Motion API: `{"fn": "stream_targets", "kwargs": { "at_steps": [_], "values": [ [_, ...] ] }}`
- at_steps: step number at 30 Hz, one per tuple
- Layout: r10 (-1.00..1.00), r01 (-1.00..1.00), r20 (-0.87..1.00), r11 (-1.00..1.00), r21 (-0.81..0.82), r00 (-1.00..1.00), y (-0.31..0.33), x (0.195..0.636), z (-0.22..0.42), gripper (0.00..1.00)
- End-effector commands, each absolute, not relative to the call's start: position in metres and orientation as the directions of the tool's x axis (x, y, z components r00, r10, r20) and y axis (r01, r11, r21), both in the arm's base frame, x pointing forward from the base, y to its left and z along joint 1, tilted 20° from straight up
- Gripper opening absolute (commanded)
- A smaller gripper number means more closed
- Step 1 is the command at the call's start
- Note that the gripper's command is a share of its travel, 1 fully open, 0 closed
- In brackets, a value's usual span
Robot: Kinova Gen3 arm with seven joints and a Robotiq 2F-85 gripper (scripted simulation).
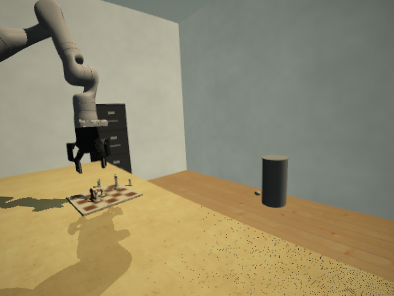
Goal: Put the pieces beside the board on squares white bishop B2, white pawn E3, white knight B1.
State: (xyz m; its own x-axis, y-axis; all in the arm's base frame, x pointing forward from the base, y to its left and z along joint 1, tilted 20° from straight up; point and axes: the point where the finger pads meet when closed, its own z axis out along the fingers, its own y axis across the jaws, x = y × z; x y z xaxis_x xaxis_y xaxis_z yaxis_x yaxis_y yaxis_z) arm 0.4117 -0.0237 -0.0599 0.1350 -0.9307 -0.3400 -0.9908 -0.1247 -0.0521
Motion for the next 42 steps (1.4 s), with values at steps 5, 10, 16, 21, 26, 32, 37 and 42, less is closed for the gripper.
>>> {"fn": "stream_targets", "kwargs": {
  "at_steps": [5, 10, 16, 21, 26, 32, 37, 42],
  "values": [
    [-0.931, -0.991, -0.339, -0.124, -0.054, 0.135, -0.024, 0.412, -0.059, 1.00],
    [-0.931, -0.991, -0.339, -0.124, -0.054, 0.135, -0.024, 0.412, -0.059, 1.00],
    [-0.932, -0.992, -0.340, -0.116, -0.052, 0.127, -0.023, 0.416, -0.059, 1.00],
    [-0.934, -0.994, -0.341, -0.094, -0.048, 0.105, -0.020, 0.428, -0.059, 1.00],
    [-0.937, -0.998, -0.344, -0.056, -0.040, 0.066, -0.014, 0.449, -0.059, 1.00],
    [-0.937, -1.000, -0.348, 0.020, -0.018, -0.012, 0.004, 0.490, -0.057, 1.00],
    [-0.934, -0.997, -0.349, 0.083, 0.007, -0.080, 0.026, 0.525, -0.053, 1.00],
    [-0.930, -0.993, -0.348, 0.115, 0.022, -0.116, 0.040, 0.542, -0.050, 1.00]
  ]
}}
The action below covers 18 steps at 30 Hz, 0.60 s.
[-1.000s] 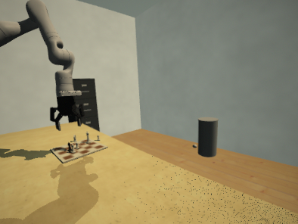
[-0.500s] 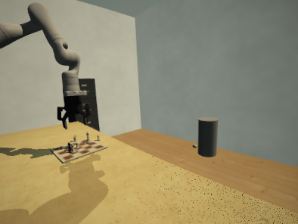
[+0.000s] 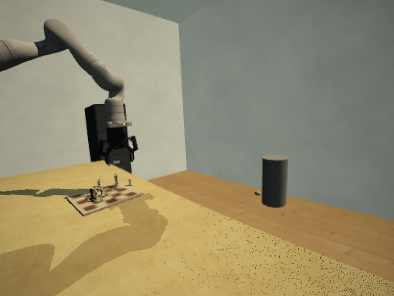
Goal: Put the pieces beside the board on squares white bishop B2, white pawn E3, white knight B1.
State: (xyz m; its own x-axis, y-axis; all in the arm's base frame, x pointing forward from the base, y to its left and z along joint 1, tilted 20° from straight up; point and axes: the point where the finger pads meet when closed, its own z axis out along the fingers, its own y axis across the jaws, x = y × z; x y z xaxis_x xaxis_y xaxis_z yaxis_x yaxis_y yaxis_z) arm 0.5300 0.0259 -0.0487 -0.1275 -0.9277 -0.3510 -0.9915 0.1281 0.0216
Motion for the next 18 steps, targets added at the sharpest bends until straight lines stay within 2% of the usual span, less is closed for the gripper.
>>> {"fn": "stream_targets", "kwargs": {
  "at_steps": [1, 8, 18],
  "values": [
    [-0.929, -0.992, -0.347, 0.125, 0.027, -0.126, 0.044, 0.547, -0.049, 1.00],
    [-0.923, -0.984, -0.341, 0.169, 0.051, -0.176, 0.069, 0.571, -0.044, 1.00],
    [-0.922, -0.982, -0.338, 0.180, 0.057, -0.189, 0.075, 0.576, -0.042, 1.00]
  ]
}}
